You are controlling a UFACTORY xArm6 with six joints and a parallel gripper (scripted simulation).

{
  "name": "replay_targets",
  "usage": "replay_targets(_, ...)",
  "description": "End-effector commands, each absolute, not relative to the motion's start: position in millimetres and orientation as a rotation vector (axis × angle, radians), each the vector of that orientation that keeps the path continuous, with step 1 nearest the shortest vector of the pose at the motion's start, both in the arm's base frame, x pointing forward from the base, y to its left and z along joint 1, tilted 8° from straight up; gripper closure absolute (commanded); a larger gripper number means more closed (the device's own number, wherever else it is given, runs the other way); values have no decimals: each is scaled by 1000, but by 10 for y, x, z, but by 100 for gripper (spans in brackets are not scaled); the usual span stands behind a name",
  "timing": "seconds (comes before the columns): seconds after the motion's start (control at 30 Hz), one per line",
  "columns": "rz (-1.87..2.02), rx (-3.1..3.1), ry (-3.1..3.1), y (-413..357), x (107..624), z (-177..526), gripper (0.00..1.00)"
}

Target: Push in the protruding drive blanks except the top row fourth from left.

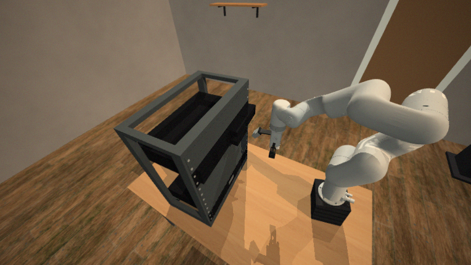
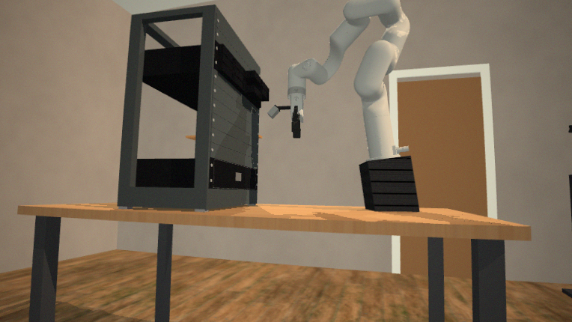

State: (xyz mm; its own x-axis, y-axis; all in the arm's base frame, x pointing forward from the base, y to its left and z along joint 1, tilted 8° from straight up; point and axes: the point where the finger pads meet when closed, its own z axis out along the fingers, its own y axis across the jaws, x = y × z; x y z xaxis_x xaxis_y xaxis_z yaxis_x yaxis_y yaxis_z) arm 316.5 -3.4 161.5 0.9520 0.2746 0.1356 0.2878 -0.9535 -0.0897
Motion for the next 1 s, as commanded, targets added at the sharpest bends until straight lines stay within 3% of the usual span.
replay_targets(0.0, -190, -2997, -433, -60, 3037, 1614, 0)
replay_targets(0.13, -190, -2997, -433, -93, 2824, 1575, 0)
replay_targets(0.97, -184, -3095, -470, -236, 2802, 1574, 0)
